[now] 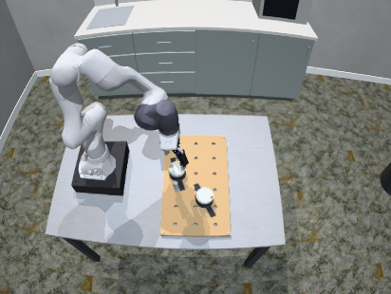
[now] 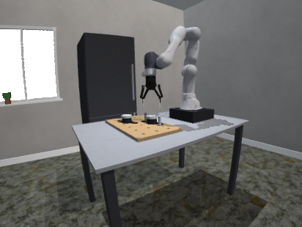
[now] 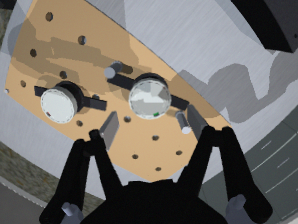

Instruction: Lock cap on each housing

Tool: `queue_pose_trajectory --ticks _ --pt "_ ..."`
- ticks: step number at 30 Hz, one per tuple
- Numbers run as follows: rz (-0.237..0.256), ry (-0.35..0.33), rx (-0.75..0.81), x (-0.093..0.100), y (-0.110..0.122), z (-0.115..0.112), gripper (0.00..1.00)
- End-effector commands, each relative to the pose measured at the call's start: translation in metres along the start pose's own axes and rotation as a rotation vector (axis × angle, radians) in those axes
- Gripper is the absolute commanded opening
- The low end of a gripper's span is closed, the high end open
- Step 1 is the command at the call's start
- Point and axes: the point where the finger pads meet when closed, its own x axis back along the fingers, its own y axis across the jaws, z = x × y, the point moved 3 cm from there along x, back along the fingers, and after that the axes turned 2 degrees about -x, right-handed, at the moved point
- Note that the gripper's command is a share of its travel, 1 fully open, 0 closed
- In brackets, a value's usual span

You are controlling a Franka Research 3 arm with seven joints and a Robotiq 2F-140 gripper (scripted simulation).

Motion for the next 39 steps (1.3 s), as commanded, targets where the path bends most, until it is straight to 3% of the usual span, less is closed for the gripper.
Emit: queue_pose_trajectory --ticks 1,3,4,22,39 --pt "0.022 0.025 -0.277 0.0005 -0.0008 -0.0023 0.78" --pt "0.022 0.025 -0.277 0.0005 -0.0008 -0.0023 0.78" --pt "0.025 0.024 -0.351 0.0005 -0.0007 -0.0023 0.78" --pt "0.062 0.07 -0.784 0.0004 -0.0005 -0.0041 0.78" --pt "0.063 0.07 -0.794 -0.0031 -0.0006 -0.0039 0.78"
